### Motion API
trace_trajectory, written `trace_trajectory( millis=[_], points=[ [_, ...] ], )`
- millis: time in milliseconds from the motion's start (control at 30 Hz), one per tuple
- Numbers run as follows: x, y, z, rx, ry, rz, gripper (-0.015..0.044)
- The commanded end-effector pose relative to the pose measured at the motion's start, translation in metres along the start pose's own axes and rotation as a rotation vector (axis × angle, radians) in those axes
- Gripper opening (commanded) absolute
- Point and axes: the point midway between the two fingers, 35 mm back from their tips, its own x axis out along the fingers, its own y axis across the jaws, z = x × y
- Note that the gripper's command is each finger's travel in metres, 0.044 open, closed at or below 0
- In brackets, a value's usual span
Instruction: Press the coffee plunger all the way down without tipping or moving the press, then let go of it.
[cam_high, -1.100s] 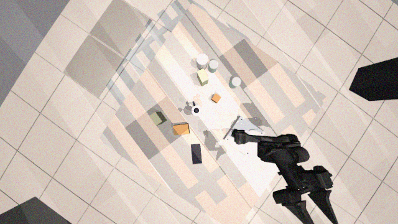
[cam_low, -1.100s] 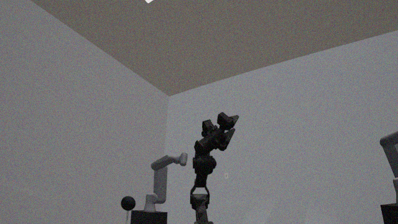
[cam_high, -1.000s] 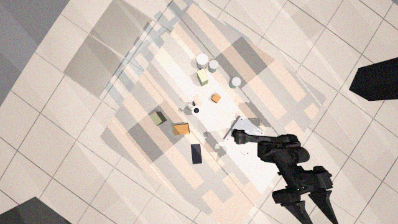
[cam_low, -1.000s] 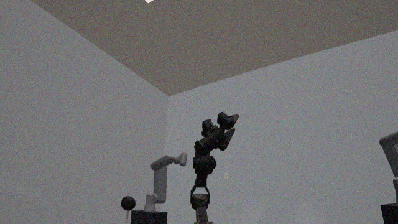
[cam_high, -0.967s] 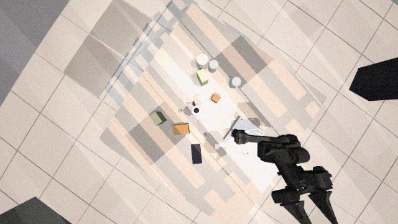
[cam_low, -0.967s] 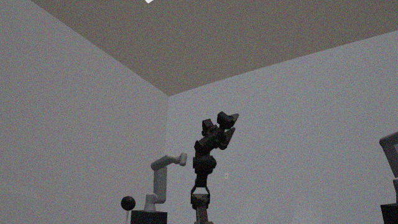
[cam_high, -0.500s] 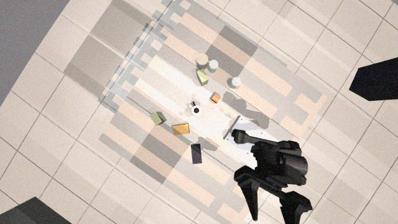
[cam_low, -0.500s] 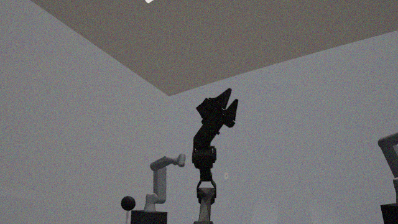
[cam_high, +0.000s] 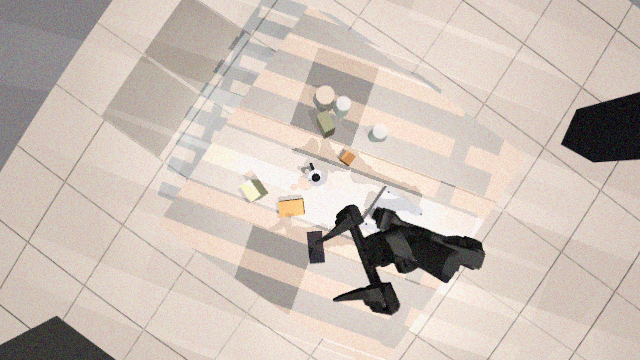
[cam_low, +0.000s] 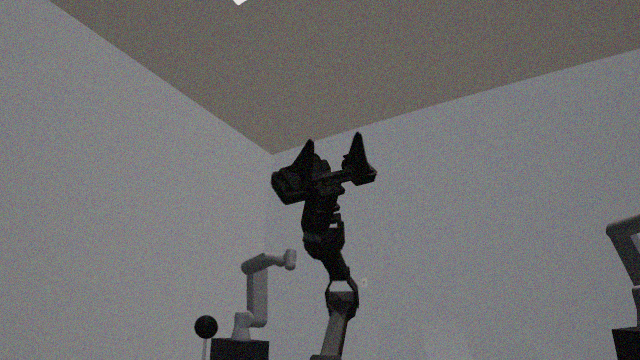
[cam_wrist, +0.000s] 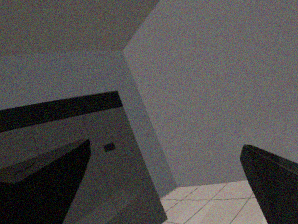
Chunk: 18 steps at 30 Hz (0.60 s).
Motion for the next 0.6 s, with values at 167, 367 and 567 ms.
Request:
trace_trajectory(
  millis=[167, 367, 567],
  points=[
    [-0.031, -0.126, -0.05, -0.274, 0.385, -0.603, 0.044],
    [-0.077, -0.168, -0.073, -0.377, 0.667, -0.832, 0.044],
    [-0.096, -0.181, -0.086, -0.401, 0.756, -0.886, 0.044]
  ],
)
